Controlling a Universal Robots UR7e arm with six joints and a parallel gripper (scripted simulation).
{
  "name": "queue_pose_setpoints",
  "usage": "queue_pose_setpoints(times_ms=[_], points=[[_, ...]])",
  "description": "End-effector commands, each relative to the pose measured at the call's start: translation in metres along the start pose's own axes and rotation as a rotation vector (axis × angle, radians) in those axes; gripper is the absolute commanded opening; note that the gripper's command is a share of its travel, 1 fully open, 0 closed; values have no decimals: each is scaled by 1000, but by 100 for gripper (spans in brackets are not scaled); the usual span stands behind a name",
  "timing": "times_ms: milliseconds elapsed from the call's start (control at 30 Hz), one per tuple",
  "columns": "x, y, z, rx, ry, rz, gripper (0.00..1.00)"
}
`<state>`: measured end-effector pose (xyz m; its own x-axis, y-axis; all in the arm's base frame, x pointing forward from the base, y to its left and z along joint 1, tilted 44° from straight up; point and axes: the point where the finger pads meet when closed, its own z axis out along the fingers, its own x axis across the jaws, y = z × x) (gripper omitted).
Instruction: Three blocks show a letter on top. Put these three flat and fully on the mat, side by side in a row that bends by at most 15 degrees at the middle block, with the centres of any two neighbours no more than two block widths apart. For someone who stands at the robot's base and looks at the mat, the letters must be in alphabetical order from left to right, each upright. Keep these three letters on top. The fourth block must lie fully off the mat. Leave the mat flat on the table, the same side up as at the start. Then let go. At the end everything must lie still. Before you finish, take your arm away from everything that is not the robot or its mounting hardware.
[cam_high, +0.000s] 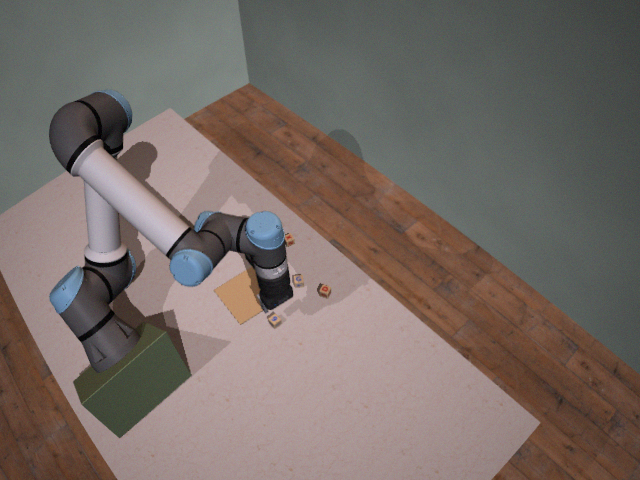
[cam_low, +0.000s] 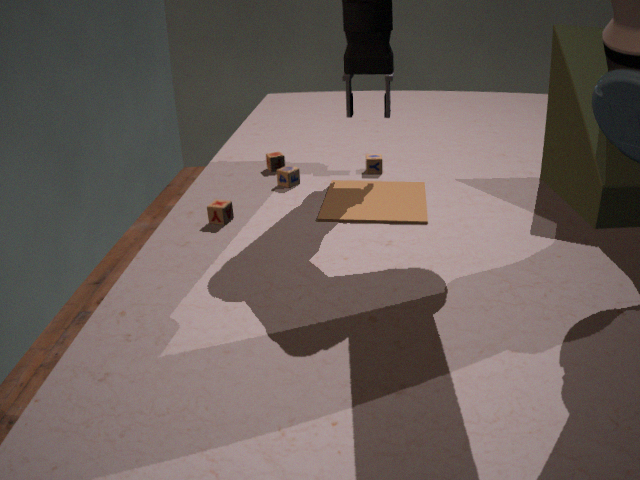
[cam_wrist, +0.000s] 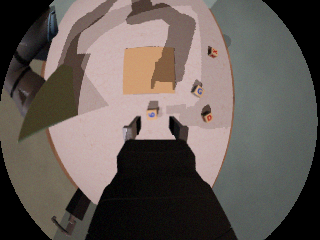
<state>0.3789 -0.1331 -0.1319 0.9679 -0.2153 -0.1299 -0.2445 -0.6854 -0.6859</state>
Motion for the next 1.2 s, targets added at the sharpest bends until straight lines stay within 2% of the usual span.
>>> queue_pose_setpoints(times_ms=[0, 367, 1167], points=[[6, 0, -1, -1, 1, 68, 100], [21, 0, -1, -2, 2, 267, 100], [69, 2, -2, -3, 4, 899, 100]])
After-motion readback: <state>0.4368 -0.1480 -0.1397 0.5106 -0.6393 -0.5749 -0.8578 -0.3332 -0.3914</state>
